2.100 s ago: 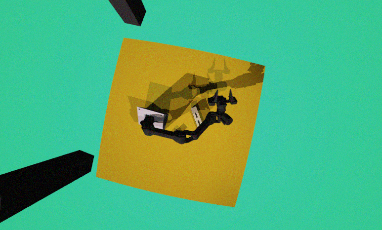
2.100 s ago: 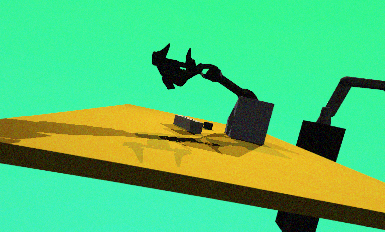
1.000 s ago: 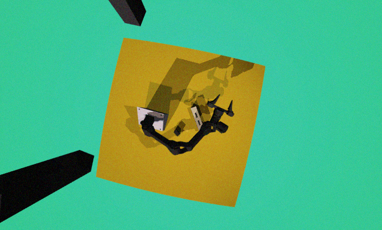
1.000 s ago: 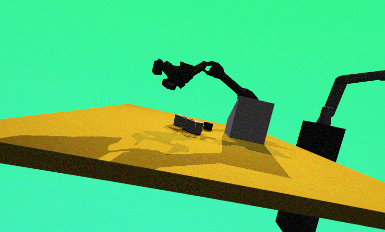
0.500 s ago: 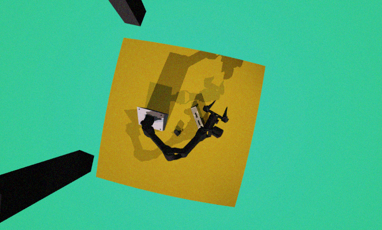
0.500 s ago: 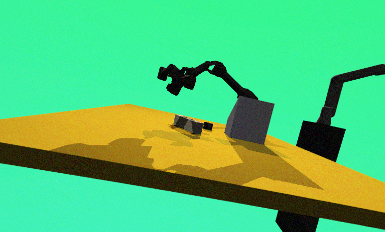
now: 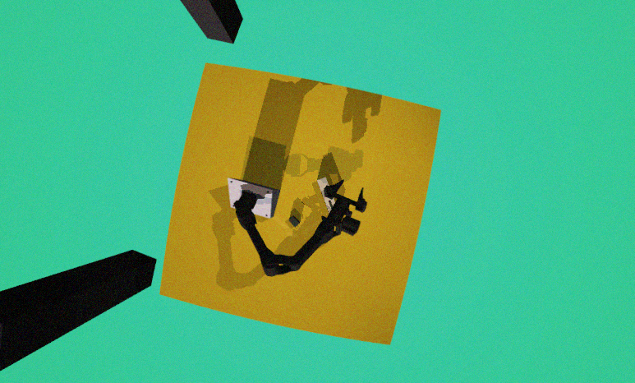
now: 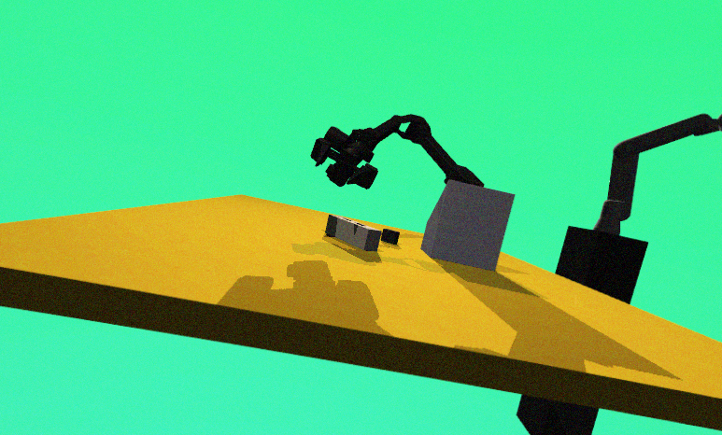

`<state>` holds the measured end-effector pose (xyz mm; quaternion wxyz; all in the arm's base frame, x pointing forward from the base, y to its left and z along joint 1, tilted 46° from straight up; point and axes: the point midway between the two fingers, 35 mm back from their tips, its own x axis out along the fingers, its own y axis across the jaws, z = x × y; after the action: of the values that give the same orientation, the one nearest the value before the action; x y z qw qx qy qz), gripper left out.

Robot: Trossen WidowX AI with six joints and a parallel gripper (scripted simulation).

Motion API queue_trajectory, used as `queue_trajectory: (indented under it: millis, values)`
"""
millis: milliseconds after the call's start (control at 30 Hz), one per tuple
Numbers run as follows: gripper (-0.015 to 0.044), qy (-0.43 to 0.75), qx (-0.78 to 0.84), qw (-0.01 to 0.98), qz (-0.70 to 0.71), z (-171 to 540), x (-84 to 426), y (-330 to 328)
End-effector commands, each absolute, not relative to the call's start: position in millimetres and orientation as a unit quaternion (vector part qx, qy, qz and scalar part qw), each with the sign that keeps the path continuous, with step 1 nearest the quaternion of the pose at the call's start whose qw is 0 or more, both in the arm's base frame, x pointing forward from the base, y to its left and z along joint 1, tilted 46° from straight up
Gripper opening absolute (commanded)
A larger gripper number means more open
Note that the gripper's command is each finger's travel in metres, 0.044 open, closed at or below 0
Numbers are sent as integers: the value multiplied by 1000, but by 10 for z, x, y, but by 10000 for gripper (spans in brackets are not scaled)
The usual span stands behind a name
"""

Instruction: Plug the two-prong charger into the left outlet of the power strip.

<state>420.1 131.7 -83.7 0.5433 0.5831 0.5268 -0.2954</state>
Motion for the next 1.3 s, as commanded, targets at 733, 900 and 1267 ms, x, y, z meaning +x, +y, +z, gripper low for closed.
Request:
queue_trajectory:
  millis: [733,900,1267]
  values:
    - [440,523,269,703,-399,-497,3211,49]
    - [440,531,192,714,-413,-392,2975,-177]
    - [440,553,18,711,-433,-110,2470,-634]
